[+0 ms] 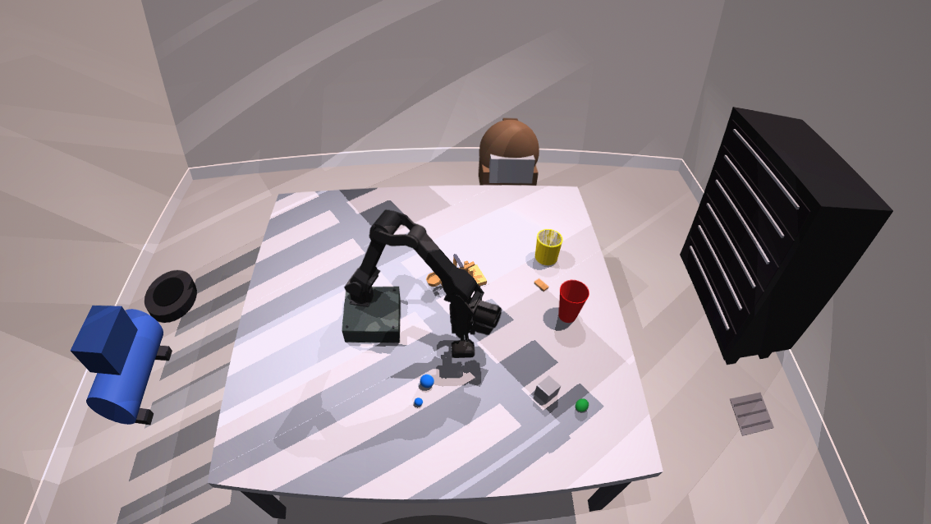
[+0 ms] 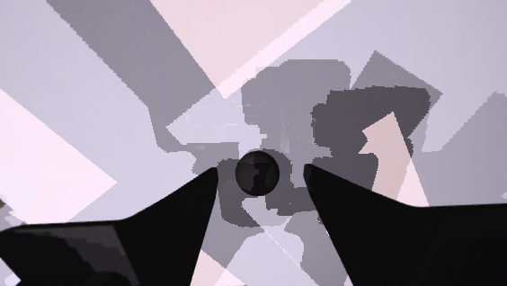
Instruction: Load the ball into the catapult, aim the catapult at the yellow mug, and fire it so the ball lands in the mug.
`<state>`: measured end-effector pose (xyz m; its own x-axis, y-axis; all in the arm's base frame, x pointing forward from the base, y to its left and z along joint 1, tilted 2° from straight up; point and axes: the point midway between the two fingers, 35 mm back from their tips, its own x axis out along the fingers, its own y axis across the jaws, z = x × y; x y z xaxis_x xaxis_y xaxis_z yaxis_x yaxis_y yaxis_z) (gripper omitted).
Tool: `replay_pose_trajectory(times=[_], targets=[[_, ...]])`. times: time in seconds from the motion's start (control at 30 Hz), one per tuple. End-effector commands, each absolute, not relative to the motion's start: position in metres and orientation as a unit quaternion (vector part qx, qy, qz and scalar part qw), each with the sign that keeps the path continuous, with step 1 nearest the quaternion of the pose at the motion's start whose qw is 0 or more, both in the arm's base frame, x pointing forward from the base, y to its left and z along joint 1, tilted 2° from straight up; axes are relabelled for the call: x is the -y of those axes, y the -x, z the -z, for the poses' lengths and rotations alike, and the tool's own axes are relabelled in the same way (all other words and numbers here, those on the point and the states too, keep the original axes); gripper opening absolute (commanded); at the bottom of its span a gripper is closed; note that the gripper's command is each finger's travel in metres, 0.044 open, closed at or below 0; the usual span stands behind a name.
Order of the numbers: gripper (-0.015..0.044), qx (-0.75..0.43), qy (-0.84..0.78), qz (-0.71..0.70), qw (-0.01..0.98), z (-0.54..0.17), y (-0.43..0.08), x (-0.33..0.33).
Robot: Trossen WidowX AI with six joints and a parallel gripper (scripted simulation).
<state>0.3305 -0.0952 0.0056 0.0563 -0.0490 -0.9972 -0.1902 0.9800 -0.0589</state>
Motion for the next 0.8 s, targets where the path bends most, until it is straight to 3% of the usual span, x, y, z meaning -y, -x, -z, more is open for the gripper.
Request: replay_pose_trajectory(times=[0.0,0.07,0.27,0.53,0.67,0.77], targets=[[0.0300,-0.690,0.085,-0.055,0.717,0.005,-0.328,0.094],[0.0300,-0.690,0.085,-0.055,0.717,0.005,-0.328,0.094],[0.0142,-0.690,0.085,-0.055,0.717,0.005,-0.328,0.094],[0.0089,-0.690,0.085,-0.055,0.717,0.005,-0.328,0.094],[0.0000,-0.690,0.085,-0.055,0.717,-0.006,-0.329,0.093],[0.0000,-0.689,0.085,-0.055,0.717,-0.030,-0.331,0.092]])
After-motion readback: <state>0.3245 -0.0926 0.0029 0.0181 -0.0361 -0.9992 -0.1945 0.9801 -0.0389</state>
